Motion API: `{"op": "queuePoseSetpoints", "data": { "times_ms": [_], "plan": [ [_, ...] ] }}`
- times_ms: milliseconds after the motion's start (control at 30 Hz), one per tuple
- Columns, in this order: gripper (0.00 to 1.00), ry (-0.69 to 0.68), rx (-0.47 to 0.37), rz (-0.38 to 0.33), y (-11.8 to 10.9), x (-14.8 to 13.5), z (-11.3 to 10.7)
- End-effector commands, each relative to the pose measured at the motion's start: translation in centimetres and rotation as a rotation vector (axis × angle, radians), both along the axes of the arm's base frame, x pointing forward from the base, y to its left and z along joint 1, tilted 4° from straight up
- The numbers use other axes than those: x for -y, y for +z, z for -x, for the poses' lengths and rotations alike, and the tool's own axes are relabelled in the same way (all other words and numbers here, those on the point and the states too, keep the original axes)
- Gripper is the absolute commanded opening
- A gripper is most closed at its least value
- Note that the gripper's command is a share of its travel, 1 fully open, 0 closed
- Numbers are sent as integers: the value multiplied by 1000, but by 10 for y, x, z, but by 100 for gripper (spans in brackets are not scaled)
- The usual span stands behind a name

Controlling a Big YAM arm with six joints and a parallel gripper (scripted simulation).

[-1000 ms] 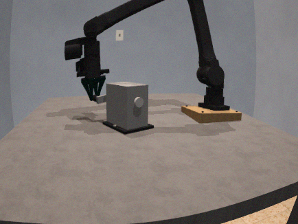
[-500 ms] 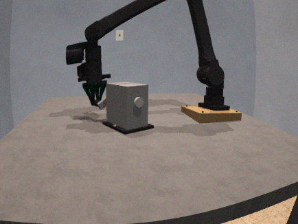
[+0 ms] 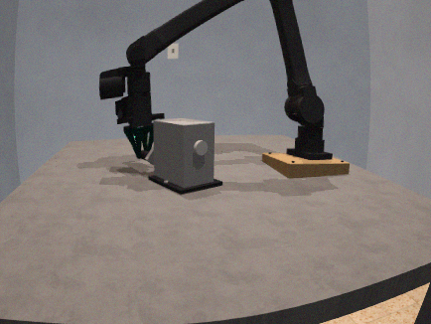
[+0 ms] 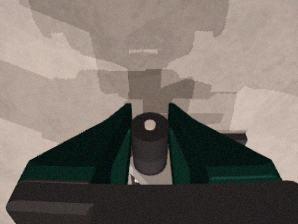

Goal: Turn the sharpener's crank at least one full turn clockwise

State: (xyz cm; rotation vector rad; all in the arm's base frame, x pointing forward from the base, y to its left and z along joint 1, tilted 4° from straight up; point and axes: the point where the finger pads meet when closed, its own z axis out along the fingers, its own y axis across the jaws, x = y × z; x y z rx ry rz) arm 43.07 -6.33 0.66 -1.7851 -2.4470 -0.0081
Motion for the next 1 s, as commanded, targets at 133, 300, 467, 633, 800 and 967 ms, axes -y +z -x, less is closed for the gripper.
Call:
{"op": "queuePoseSetpoints", "data": {
  "times_ms": [133, 300, 467, 633, 800, 967],
  "plan": [
    [15, 9, 34, 8, 3, 7, 0],
    [15, 4, 40, 10, 3, 11, 6],
    [15, 4, 41, 11, 1, 14, 13],
    [15, 4, 40, 11, 0, 16, 18],
    [15, 4, 40, 12, -1, 18, 24],
    [15, 4, 37, 11, 0, 20, 32]
  ]
}}
